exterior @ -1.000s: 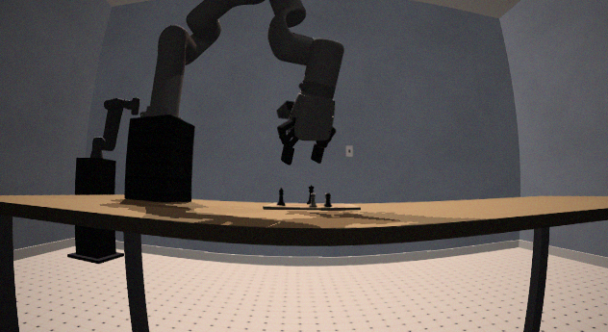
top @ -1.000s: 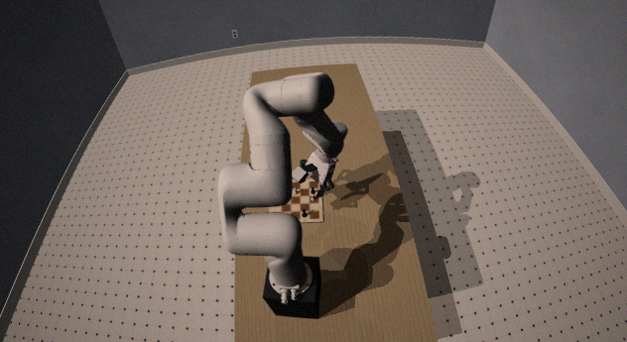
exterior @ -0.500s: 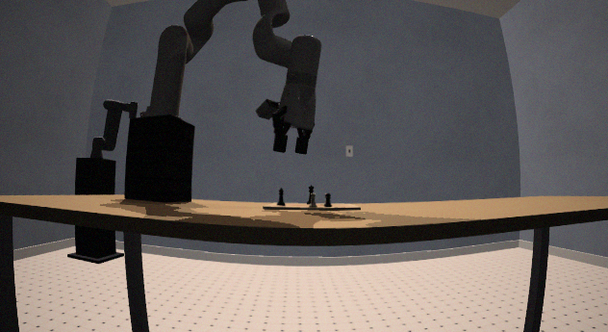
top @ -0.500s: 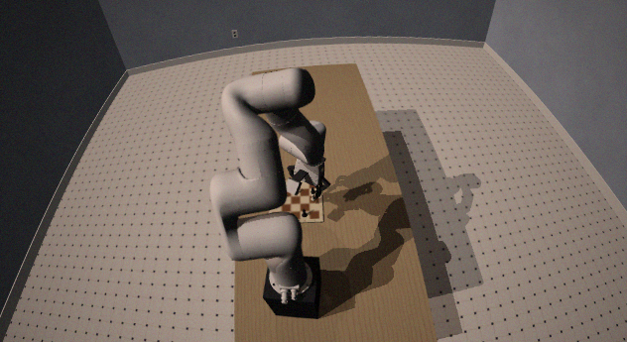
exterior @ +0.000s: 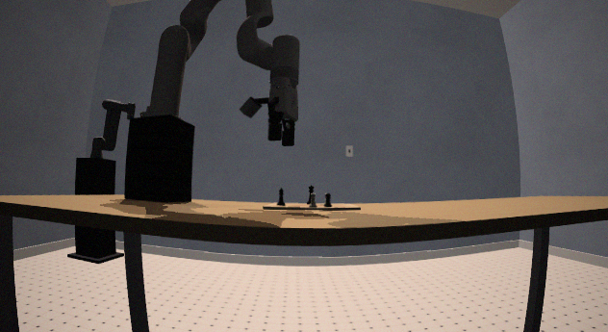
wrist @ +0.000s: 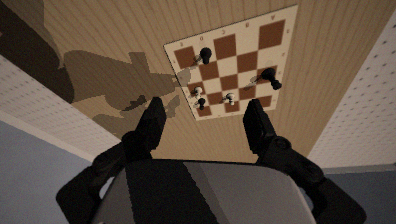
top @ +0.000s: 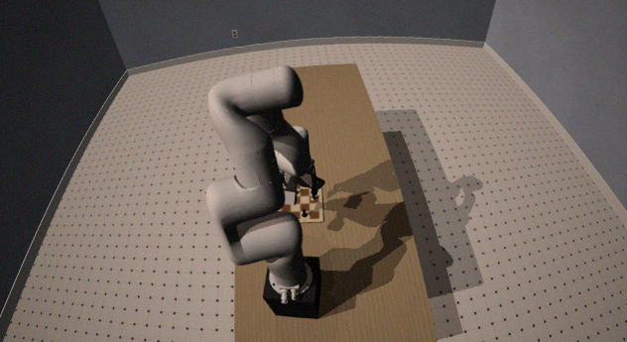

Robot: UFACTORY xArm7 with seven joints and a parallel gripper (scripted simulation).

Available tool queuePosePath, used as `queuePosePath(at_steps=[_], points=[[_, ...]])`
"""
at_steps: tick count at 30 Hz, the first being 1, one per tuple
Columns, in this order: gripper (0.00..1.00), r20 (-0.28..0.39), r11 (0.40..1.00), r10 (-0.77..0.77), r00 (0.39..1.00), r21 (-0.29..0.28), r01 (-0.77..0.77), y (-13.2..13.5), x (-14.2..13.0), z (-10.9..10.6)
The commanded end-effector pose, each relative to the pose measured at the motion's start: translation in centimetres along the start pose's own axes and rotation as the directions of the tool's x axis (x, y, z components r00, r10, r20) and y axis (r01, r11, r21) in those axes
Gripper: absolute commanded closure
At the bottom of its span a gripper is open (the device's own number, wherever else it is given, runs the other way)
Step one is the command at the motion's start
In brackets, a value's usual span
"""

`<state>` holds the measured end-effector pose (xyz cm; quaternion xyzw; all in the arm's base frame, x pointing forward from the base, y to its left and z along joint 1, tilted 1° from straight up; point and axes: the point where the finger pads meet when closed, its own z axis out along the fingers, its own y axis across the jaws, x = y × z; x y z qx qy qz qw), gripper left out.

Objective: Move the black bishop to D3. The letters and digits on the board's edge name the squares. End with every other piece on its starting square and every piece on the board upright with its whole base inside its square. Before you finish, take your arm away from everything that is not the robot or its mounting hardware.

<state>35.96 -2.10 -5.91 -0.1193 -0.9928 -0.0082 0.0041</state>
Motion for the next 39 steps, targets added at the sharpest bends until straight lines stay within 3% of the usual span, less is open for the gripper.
queuePosePath(at_steps=[1,18,23,25,30,32,33,36,39], points=[[0.0,0.008,1.0,-0.002,1.0,0.0,0.002,0.0,-0.1,-0.1],[0.0,0.008,1.0,-0.009,1.0,0.0,0.009,0.0,-0.1,-0.1],[0.0,0.003,0.98,-0.197,0.98,0.013,0.197,-0.3,-0.1,0.4],[0.0,-0.003,0.936,-0.351,0.936,0.02,0.351,-0.5,-0.2,0.9],[0.0,-0.019,0.822,-0.569,0.822,0.028,0.569,-0.6,-0.2,2.3],[0.0,-0.019,0.822,-0.569,0.822,0.028,0.569,-0.6,-0.2,2.3],[0.0,-0.028,0.723,-0.69,0.724,0.029,0.69,-0.5,-0.2,2.6],[0.0,-0.036,0.639,-0.768,0.639,0.03,0.769,-0.2,-0.1,3.3],[0.0,-0.041,0.506,-0.861,0.506,0.028,0.862,0.1,-0.1,3.7]])
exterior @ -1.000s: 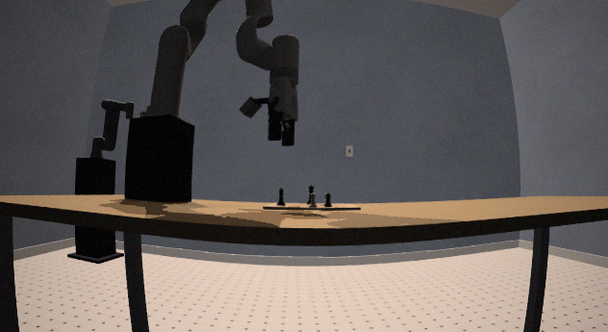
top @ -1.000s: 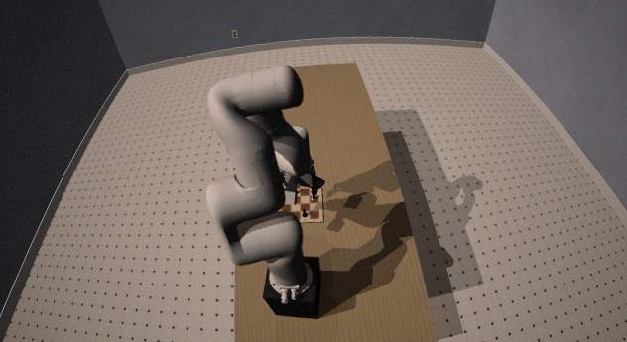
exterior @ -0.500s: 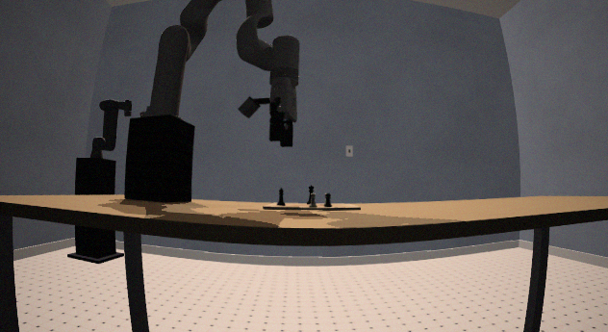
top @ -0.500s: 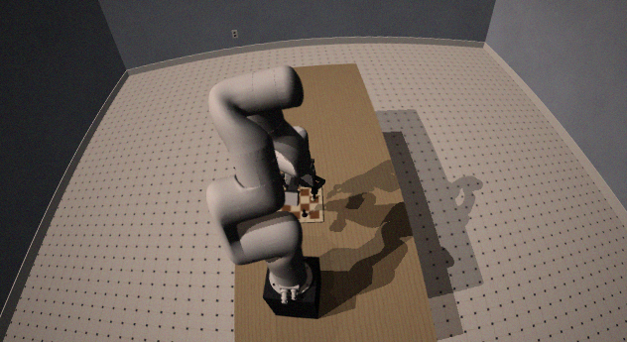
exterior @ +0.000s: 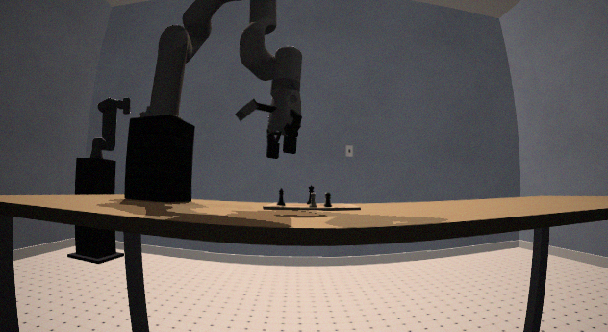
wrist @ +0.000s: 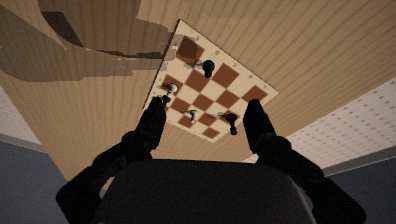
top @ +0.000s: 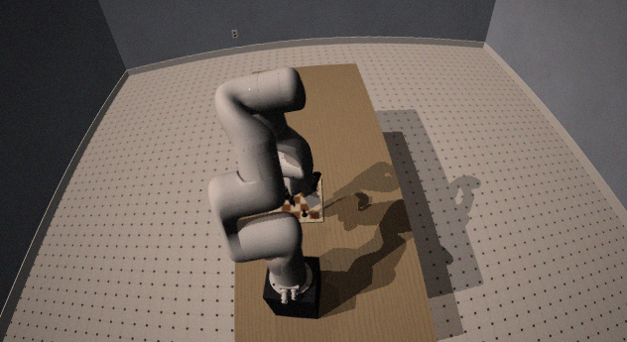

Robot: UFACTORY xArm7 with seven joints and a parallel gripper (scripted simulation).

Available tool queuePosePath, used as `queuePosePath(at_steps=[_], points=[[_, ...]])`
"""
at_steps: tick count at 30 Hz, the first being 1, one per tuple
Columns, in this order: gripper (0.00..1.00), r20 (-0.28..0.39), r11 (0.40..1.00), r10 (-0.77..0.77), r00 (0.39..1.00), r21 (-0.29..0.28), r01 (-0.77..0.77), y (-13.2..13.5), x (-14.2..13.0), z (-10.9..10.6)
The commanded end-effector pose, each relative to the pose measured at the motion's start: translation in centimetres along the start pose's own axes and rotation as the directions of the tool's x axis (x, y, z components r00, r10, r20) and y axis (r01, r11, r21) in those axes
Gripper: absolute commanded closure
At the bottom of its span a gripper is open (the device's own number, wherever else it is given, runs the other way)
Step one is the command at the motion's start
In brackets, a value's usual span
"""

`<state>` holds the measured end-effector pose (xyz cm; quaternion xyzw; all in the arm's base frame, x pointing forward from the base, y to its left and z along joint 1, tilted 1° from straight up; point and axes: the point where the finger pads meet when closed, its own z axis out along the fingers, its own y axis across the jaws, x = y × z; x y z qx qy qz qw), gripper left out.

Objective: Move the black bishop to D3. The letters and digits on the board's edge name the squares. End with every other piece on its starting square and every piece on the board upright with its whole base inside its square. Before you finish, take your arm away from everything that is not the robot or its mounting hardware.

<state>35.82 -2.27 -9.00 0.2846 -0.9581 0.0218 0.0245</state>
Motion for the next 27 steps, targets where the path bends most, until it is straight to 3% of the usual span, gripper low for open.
queuePosePath(at_steps=[1,5,6,8,10,11,27], points=[[0.0,0.033,0.962,-0.273,0.961,0.0,0.274,0.25,-0.46,0.65],[0.0,0.042,0.883,-0.47,0.882,0.008,0.47,0.33,-0.52,0.74],[0.63,0.046,0.857,-0.515,0.856,0.01,0.516,0.33,-0.52,0.74],[0.63,0.058,0.799,-0.6,0.798,0.014,0.601,0.33,-0.52,0.74],[0.63,0.058,0.799,-0.6,0.798,0.014,0.601,0.33,-0.52,0.74],[0.63,0.079,0.728,-0.684,0.725,0.017,0.685,0.33,-0.52,0.74],[0.63,0.079,0.728,-0.684,0.725,0.017,0.685,0.33,-0.52,0.74]])
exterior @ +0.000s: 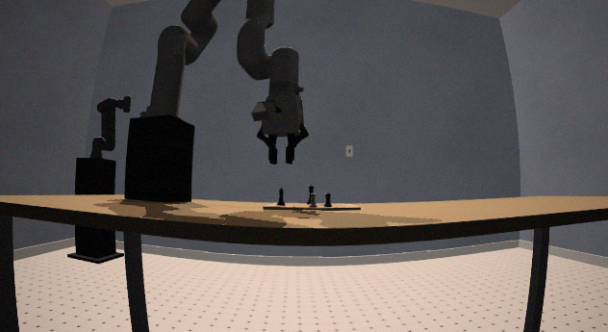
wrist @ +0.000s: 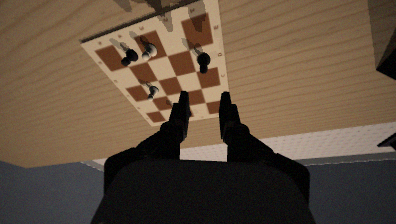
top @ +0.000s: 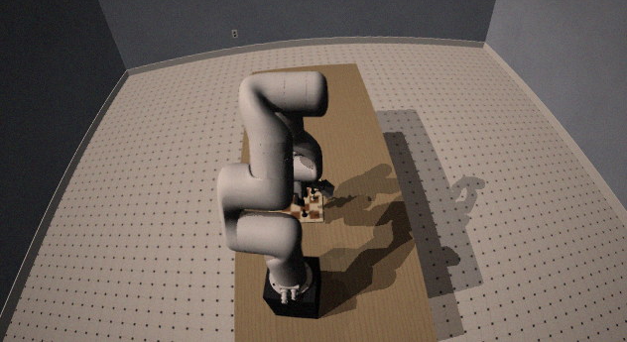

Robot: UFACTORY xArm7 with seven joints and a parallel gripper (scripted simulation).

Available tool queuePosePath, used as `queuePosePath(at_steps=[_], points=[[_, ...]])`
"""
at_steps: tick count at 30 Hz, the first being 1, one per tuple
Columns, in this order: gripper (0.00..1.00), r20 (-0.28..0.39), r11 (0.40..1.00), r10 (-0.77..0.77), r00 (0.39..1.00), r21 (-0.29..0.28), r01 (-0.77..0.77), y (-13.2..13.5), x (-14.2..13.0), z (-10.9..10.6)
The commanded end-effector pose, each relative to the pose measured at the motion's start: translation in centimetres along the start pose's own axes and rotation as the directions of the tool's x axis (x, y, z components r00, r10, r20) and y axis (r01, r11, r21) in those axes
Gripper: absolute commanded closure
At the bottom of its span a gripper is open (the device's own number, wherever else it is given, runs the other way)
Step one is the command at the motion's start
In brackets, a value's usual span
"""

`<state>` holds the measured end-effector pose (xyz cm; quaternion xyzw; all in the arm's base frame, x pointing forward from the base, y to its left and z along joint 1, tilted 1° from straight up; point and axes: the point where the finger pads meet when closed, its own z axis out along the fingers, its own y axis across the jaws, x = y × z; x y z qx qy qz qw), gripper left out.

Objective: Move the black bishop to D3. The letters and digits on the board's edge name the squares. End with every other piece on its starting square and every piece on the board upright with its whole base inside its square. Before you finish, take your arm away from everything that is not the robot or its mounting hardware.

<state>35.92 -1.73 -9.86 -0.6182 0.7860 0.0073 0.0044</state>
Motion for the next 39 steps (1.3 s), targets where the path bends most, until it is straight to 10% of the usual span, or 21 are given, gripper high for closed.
queuePosePath(at_steps=[1,39], points=[[0.63,0.001,1.0,0.0,1.0,0.003,0.0,-0.1,0.0,-0.1],[0.63,-0.001,1.0,0.0,1.0,0.004,0.0,-0.2,0.1,1.4]])
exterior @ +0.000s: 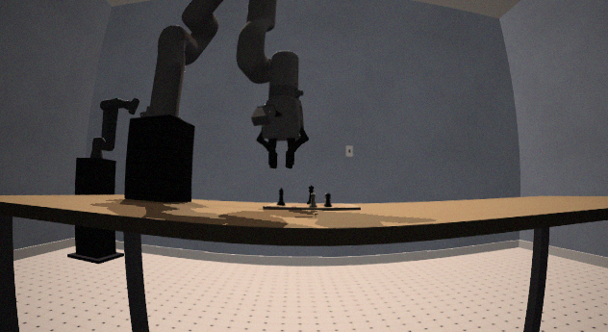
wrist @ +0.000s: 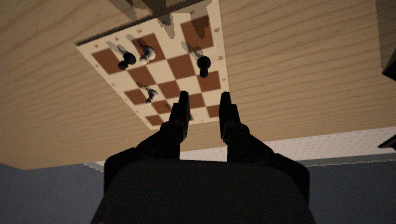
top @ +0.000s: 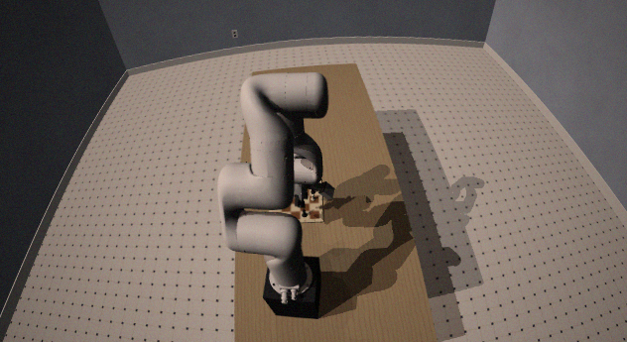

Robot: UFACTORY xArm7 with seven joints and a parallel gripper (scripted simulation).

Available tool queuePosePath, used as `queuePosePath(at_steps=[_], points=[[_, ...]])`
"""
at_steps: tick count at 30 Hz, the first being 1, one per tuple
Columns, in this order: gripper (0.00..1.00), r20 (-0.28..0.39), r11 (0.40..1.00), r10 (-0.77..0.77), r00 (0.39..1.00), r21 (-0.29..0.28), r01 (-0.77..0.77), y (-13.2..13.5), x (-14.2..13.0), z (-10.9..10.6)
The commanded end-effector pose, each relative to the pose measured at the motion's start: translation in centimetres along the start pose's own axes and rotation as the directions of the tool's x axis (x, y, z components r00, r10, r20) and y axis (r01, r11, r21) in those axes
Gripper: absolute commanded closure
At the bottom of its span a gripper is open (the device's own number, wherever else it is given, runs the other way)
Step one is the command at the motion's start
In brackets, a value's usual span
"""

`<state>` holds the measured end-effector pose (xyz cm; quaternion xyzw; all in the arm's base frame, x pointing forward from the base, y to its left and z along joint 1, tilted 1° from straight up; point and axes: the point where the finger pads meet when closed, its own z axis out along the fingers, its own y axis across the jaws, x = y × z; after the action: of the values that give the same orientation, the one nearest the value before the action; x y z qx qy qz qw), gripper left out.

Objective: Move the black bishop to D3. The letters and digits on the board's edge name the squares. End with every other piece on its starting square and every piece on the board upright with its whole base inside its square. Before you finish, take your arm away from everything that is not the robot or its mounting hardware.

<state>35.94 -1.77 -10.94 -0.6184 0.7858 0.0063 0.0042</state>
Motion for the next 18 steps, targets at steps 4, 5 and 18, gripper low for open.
queuePosePath(at_steps=[4,5,18], points=[[0.63,0.0,1.0,0.0,1.0,0.003,0.0,-0.1,0.0,1.0],[0.63,0.0,1.0,0.0,1.0,0.003,0.0,-0.1,0.0,1.1],[0.63,0.0,1.0,0.0,1.0,0.003,0.0,-0.2,0.1,2.9]])
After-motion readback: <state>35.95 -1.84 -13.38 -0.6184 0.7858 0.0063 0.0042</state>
